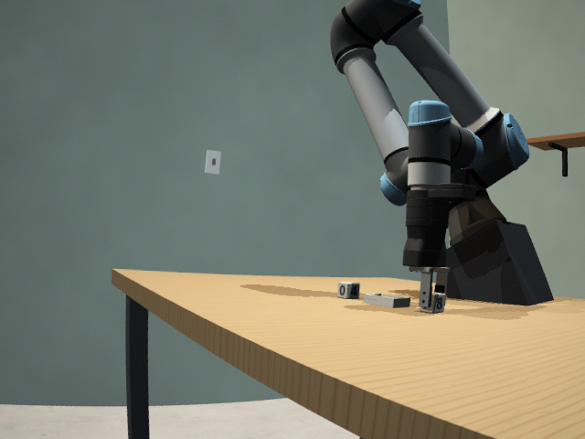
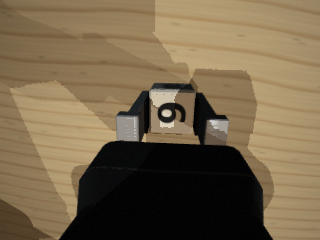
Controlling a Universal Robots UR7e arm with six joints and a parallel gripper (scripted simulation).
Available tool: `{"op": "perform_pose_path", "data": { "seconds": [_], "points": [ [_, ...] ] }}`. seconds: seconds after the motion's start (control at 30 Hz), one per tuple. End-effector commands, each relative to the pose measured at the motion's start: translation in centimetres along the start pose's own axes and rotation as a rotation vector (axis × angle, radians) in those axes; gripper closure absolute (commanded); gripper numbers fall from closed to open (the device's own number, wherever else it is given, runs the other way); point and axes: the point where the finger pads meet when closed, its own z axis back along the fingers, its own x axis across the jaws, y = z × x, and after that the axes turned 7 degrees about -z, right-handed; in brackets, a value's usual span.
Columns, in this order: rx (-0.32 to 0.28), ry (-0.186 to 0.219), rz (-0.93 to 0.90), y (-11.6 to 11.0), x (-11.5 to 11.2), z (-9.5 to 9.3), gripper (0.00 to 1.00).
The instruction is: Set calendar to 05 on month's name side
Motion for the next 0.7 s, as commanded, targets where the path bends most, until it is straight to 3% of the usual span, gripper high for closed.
{"op": "perform_pose_path", "data": {
  "seconds": [0.0, 0.03, 0.3, 0.43, 0.67],
  "points": [
    [0.000, -0.001, 0.000, 0.01, 0.03, 0.03, 0.40],
    [0.000, -0.001, 0.000, 0.01, 0.03, 0.03, 0.34],
    [0.000, -0.001, 0.000, 0.01, 0.03, 0.03, 0.22],
    [0.000, -0.001, 0.000, 0.01, 0.03, 0.03, 0.10],
    [0.000, -0.001, 0.000, 0.01, 0.03, 0.03, 0.10]
  ]
}}
